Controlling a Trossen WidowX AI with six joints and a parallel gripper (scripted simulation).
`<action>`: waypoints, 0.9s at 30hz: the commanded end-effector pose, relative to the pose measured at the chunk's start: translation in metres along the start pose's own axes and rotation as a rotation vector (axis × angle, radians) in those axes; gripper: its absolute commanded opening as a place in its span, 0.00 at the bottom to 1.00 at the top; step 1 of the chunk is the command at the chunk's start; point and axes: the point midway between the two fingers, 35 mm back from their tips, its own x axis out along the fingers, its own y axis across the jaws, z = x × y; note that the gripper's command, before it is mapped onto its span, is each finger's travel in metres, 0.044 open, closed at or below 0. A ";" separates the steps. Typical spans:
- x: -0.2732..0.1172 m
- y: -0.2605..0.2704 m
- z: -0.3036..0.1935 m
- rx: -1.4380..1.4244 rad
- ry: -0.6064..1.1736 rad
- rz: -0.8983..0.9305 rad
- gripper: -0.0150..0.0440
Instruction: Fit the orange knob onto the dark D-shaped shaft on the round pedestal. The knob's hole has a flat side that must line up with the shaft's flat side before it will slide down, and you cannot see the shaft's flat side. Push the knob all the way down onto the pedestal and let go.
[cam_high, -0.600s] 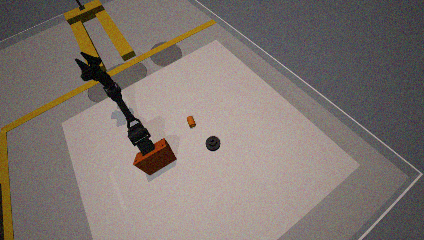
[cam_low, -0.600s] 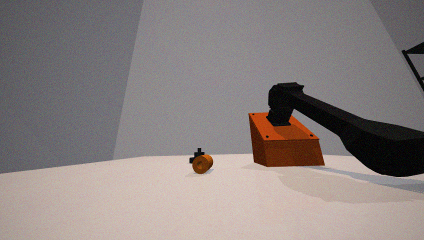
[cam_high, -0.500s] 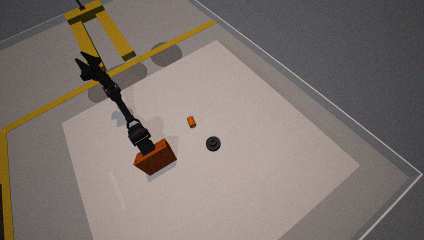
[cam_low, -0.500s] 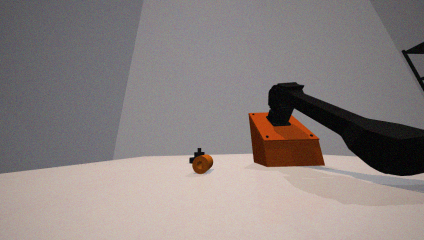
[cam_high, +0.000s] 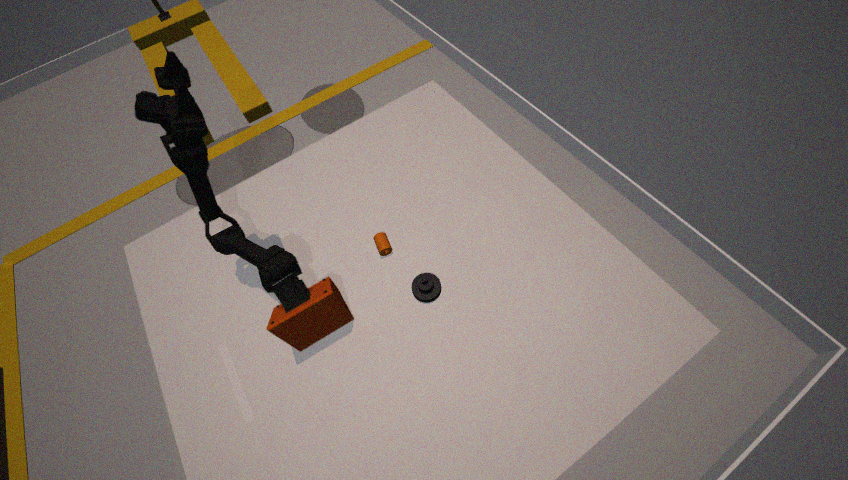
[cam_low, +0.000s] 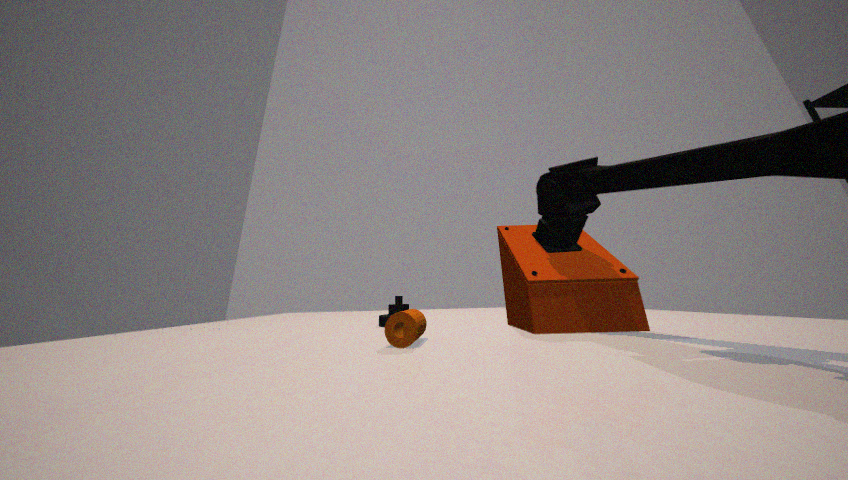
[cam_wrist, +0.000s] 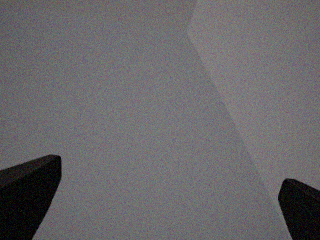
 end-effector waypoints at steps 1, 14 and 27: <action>0.040 -0.047 -0.045 0.073 0.221 -0.139 1.00; 0.048 -0.177 -0.247 0.247 0.970 -0.621 1.00; -0.122 -0.274 -0.393 0.326 1.605 -1.367 1.00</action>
